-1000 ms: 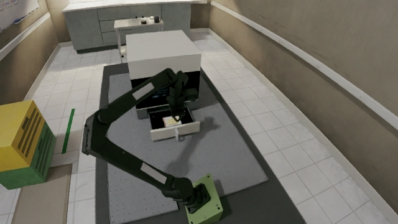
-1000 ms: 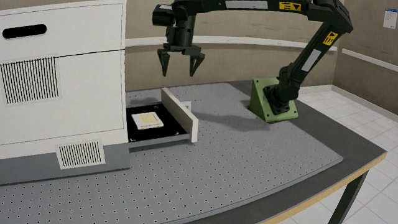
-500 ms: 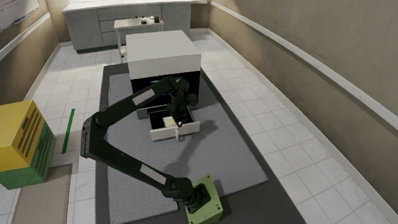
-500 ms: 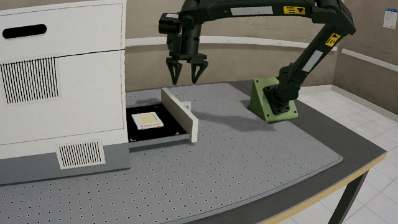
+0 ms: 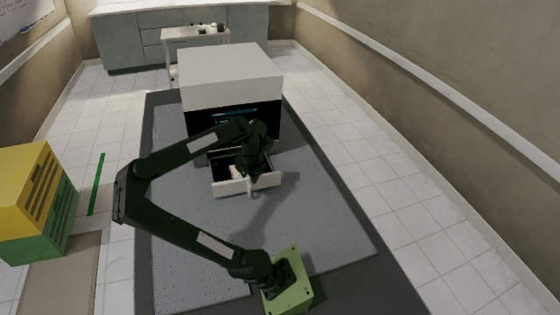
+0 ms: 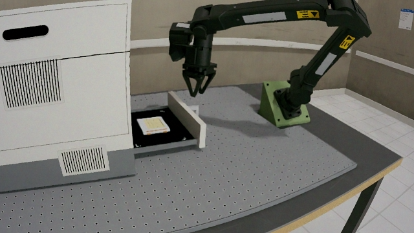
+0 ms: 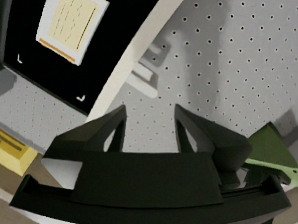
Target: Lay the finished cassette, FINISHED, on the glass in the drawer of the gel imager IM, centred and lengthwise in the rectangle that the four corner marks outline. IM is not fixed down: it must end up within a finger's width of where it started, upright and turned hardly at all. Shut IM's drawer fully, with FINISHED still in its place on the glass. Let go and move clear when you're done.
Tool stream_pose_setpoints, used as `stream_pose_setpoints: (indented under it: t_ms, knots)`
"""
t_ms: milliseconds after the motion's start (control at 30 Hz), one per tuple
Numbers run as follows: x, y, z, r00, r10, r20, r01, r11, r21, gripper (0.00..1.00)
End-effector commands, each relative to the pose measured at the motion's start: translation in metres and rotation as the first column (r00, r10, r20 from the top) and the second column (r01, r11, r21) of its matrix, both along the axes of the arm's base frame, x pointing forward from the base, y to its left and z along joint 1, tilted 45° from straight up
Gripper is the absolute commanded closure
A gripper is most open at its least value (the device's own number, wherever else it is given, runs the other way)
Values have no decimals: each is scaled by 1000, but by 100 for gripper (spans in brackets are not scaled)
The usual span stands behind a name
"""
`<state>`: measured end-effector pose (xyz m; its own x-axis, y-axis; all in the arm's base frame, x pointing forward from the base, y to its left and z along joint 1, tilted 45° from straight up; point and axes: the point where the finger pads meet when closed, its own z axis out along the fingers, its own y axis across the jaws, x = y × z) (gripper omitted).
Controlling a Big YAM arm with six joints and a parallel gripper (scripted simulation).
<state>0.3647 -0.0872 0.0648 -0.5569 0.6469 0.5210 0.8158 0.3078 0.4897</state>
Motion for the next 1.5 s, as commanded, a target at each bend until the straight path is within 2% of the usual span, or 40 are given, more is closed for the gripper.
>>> stream_pose_setpoints:
  t_ms: [0, 167, 333, 433, 500, 667, 867, 1167, 1200, 1400, 1433, 1467]
  knots:
    - [15, -4, 7, 983, 138, 118, -134, 990, -41, 55]
    - [16, -3, 7, 940, 263, 218, -250, 964, -85, 65]
    - [15, -3, 7, 871, 382, 308, -356, 924, -141, 74]
    - [15, -3, 7, 818, 450, 357, -413, 893, -179, 74]
    - [15, -3, 7, 818, 450, 357, -413, 893, -179, 74]
    - [15, -3, 7, 713, 555, 428, -497, 831, -249, 74]
    - [15, -3, 7, 562, 664, 494, -576, 742, -342, 74]
    - [13, -1, 5, 559, 664, 496, -579, 742, -339, 74]
    - [8, -6, 6, 577, 650, 495, -560, 756, -340, 74]
    - [8, -6, 6, 577, 650, 495, -560, 756, -340, 74]
    - [13, -1, 4, 559, 664, 497, -578, 741, -340, 74]
    - [8, -6, 6, 577, 650, 495, -560, 756, -340, 74]
